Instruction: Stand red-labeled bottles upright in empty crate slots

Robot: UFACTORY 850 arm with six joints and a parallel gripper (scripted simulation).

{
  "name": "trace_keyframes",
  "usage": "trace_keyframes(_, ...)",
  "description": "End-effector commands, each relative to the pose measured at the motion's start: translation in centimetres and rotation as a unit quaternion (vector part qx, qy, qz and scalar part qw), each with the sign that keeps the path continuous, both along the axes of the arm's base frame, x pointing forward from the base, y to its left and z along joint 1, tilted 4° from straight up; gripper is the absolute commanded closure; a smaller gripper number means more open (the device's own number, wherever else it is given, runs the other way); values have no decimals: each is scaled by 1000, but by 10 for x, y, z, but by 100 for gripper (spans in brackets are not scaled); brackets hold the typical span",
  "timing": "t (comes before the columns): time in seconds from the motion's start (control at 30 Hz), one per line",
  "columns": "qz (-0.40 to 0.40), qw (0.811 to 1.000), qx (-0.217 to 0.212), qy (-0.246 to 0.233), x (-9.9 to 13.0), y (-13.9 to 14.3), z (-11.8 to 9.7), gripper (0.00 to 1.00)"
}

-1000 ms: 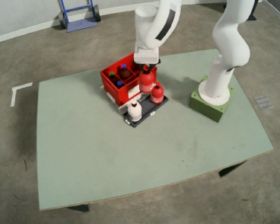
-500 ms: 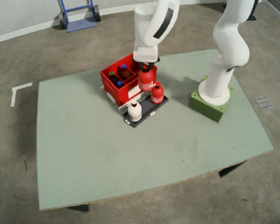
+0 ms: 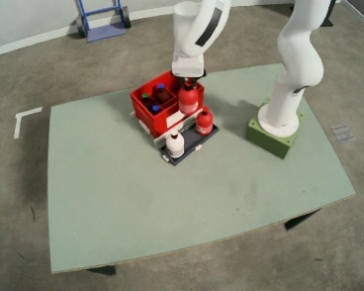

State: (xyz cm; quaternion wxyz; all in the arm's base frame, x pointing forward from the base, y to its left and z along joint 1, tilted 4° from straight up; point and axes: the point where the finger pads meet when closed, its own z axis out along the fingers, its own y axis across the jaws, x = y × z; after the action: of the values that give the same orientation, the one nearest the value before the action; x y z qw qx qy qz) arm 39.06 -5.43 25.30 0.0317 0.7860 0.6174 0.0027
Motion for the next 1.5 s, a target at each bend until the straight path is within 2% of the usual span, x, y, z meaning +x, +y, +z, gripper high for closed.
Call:
trace_keyframes(0.0,0,1000,0,-1,1,-7,1,100)
trace_keyframes(1.47,0,1000,0,-1,6,-91,5,100)
